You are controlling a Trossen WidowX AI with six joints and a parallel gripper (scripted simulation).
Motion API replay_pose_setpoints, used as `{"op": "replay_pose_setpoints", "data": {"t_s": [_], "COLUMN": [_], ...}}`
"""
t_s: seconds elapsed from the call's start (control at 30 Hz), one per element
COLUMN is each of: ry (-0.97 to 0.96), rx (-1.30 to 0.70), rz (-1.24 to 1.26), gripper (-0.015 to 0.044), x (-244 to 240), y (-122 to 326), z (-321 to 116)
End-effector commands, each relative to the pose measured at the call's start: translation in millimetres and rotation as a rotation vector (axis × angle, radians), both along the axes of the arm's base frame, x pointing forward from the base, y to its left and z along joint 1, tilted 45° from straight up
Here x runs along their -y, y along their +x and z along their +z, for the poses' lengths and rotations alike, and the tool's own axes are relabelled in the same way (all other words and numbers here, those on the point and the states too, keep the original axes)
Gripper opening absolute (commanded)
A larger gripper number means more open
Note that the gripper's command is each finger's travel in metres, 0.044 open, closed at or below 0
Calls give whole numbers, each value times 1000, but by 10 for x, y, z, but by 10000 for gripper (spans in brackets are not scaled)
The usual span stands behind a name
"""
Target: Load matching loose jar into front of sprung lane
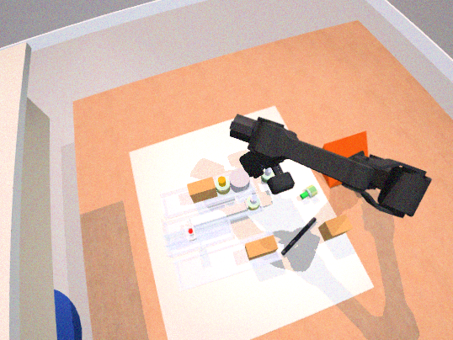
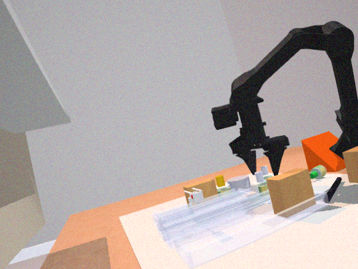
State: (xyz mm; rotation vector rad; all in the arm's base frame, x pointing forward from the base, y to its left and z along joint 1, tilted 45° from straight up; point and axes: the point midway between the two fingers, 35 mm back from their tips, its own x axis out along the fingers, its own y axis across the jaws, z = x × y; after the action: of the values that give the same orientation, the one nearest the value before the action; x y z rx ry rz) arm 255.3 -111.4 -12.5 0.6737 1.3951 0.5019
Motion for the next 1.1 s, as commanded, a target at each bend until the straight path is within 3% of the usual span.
{"op": "replay_pose_setpoints", "data": {"t_s": [0.0, 0.17, 0.5, 0.7, 0.87, 1.07], "ry": [9, 10, 10, 10, 7, 5], "rx": [-5, -5, -5, -5, -6, -7], "rz": [-2, -2, -2, -2, -2, -3], "gripper": [440, 440, 177, 138, 6, 0], "x": [-67, -107, -107, -107, -8, 222], "y": [-2, 2, 2, 2, -3, -43], "z": [-46, -85, -85, -85, 14, 273]}}
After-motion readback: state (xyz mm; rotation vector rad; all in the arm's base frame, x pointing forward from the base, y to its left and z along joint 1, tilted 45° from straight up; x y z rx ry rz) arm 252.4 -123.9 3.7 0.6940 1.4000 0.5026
